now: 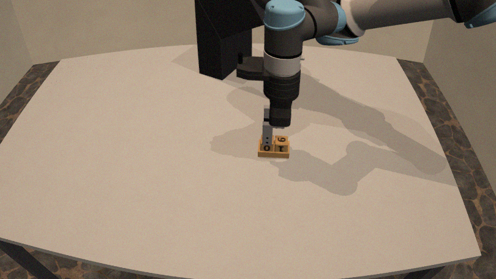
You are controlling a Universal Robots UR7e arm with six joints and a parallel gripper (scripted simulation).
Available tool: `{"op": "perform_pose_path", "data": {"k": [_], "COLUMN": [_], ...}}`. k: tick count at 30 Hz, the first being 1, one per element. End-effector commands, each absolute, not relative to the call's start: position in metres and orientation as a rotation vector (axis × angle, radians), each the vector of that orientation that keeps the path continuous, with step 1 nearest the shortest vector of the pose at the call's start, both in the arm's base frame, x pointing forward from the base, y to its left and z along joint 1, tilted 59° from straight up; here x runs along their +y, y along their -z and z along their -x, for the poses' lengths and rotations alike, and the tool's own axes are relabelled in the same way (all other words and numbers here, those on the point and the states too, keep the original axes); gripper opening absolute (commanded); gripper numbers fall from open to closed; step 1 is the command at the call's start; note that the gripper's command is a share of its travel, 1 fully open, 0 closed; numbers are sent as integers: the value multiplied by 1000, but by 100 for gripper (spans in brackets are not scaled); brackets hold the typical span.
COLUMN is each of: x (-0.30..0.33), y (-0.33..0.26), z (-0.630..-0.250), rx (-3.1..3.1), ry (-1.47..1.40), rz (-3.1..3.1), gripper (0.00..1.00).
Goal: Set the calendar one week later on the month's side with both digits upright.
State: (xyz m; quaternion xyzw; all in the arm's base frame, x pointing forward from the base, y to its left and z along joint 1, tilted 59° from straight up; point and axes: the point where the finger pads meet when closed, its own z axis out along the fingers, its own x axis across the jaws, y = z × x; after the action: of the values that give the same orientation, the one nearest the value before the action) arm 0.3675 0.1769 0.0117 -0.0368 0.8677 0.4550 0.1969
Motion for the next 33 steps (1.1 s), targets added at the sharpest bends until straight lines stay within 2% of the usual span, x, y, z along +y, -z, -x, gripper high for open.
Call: {"op": "perform_pose_path", "data": {"k": [1, 33], "x": [177, 200], "y": [-12, 3], "z": [-369, -376], "rx": [2429, 2430], "ry": [-1274, -1277], "rz": [105, 104], "gripper": [87, 87]}}
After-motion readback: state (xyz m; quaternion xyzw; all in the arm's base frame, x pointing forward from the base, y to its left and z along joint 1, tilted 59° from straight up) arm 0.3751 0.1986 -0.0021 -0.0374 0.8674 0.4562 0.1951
